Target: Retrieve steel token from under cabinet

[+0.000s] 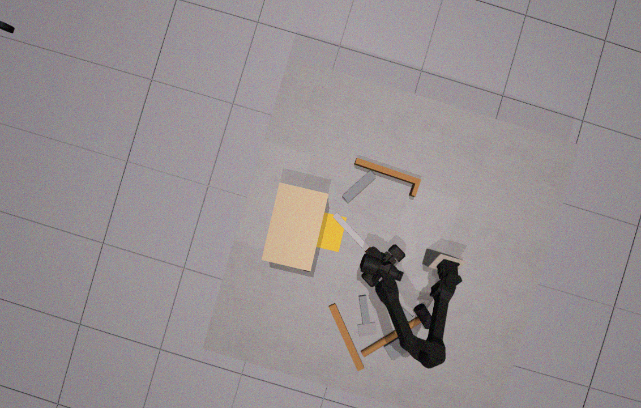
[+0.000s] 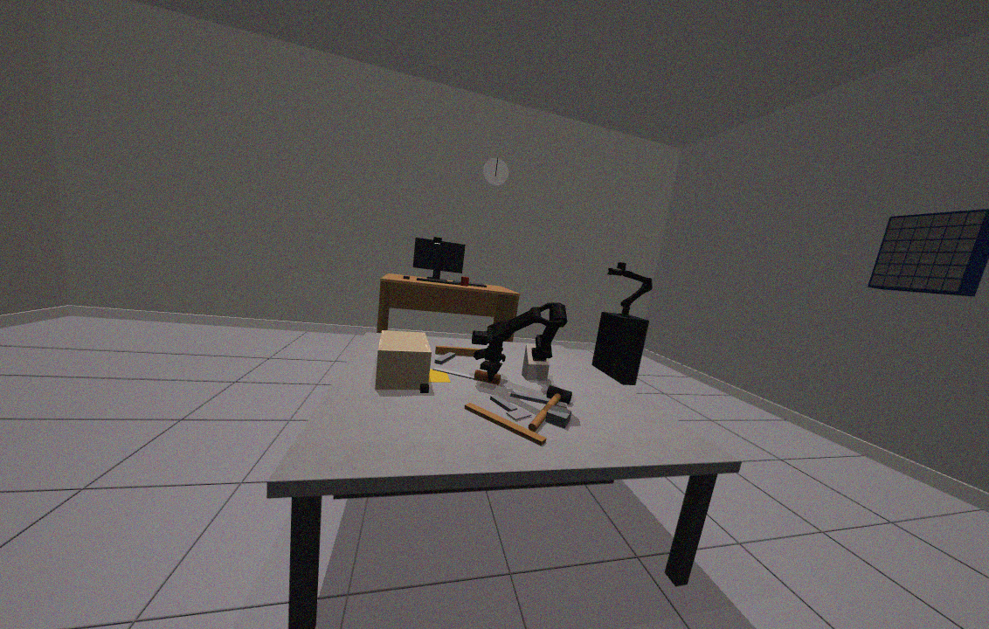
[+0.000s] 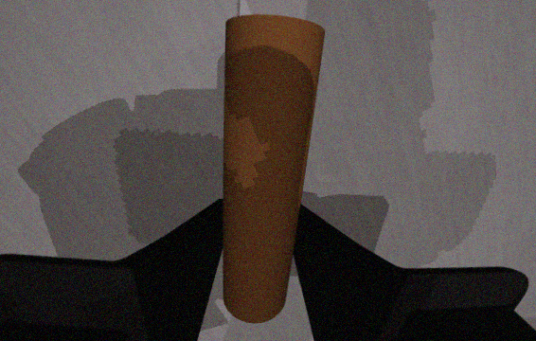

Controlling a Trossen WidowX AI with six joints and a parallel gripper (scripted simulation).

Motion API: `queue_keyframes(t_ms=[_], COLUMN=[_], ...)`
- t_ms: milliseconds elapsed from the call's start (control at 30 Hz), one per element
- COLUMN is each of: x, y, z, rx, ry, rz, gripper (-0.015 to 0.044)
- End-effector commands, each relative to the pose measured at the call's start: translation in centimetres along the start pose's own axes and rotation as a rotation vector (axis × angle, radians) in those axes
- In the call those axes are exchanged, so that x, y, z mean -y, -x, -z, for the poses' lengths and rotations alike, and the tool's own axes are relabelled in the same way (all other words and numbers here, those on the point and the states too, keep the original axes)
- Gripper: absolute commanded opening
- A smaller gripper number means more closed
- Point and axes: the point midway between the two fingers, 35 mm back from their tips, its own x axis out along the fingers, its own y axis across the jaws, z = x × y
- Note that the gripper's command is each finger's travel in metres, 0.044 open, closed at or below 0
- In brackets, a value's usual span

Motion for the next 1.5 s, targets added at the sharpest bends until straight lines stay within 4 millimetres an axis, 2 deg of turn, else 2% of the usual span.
queue_keyframes(t_ms=[0, 1467], x=[0.3, 3.2], y=[0.2, 0.2], z=[-0.7, -3.6], rx=[0.006, 0.007], ry=[-0.003, -0.005], rz=[-0.002, -0.001], gripper=[0.0000, 0.0000])
